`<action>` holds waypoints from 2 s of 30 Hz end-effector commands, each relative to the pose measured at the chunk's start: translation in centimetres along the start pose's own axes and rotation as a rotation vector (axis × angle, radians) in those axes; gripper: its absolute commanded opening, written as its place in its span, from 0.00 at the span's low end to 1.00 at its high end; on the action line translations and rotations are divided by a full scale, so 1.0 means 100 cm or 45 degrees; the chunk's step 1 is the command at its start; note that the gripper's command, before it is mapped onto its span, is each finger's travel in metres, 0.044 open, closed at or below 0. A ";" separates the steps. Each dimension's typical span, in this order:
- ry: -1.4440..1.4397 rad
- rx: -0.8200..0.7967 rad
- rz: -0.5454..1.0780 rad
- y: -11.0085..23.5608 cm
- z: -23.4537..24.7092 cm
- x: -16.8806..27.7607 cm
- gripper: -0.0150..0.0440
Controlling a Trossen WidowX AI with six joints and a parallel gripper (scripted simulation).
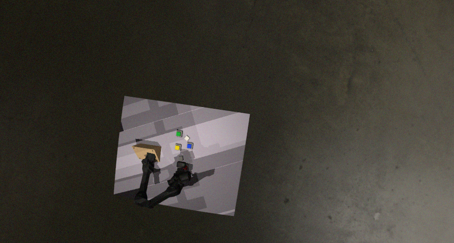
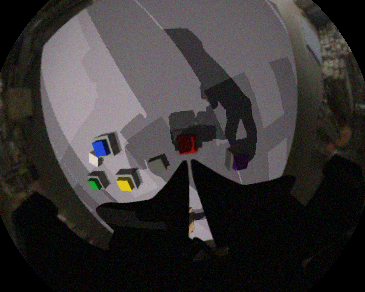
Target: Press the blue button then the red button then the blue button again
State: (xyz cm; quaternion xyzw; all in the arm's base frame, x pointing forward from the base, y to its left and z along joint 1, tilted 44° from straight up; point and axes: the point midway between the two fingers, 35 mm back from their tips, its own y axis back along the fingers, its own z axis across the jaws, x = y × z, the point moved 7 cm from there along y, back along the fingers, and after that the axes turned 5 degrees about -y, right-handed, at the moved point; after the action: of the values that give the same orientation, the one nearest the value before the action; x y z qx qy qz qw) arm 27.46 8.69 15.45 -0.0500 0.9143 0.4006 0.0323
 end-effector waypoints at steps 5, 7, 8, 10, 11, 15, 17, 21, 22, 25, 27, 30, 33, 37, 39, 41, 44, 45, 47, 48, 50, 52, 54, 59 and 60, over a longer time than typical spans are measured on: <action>0.001 0.016 0.008 -0.043 -0.006 0.004 0.29; 0.001 0.016 0.008 -0.044 -0.006 0.004 0.29; 0.001 0.016 0.008 -0.046 -0.006 0.004 0.29; 0.000 0.016 0.008 -0.049 -0.006 0.004 0.29; 0.000 0.016 0.008 -0.051 -0.006 0.004 0.29; 0.000 0.016 0.008 -0.057 -0.006 0.004 0.29; 0.000 0.016 0.008 -0.061 -0.006 0.004 0.29; 0.000 0.017 0.008 -0.067 -0.006 0.004 0.29; 0.000 0.017 0.008 -0.069 -0.006 0.004 0.29; 0.000 0.017 0.008 -0.074 -0.006 0.004 0.29; 0.000 0.018 0.008 -0.077 -0.006 0.004 0.29; 0.000 0.018 0.008 -0.078 -0.006 0.004 0.29; 0.000 0.018 0.008 -0.078 -0.006 0.004 0.29; 0.000 0.018 0.008 -0.078 -0.006 0.004 0.29; 0.000 0.018 0.008 -0.078 -0.006 0.004 0.29; 0.000 0.018 0.008 -0.078 -0.006 0.004 0.29; 0.000 0.018 0.008 -0.078 -0.006 0.004 0.29; 0.000 0.018 0.008 -0.078 -0.006 0.004 0.29; 0.000 0.018 0.008 -0.078 -0.006 0.004 0.29; -0.009 0.010 0.006 -0.074 -0.006 0.004 0.29; -0.003 0.013 0.008 -0.054 -0.006 0.003 0.29; 0.001 0.016 0.008 -0.043 -0.006 0.004 0.29; 0.001 0.016 0.008 -0.043 -0.006 0.004 0.29; 0.001 0.014 0.008 -0.033 -0.005 0.003 0.29; 0.001 0.012 0.009 -0.020 -0.005 0.002 0.29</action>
State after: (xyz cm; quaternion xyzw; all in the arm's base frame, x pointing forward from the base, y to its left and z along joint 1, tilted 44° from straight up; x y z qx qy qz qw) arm 27.41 5.28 12.60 -0.0419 0.9194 0.3903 0.0239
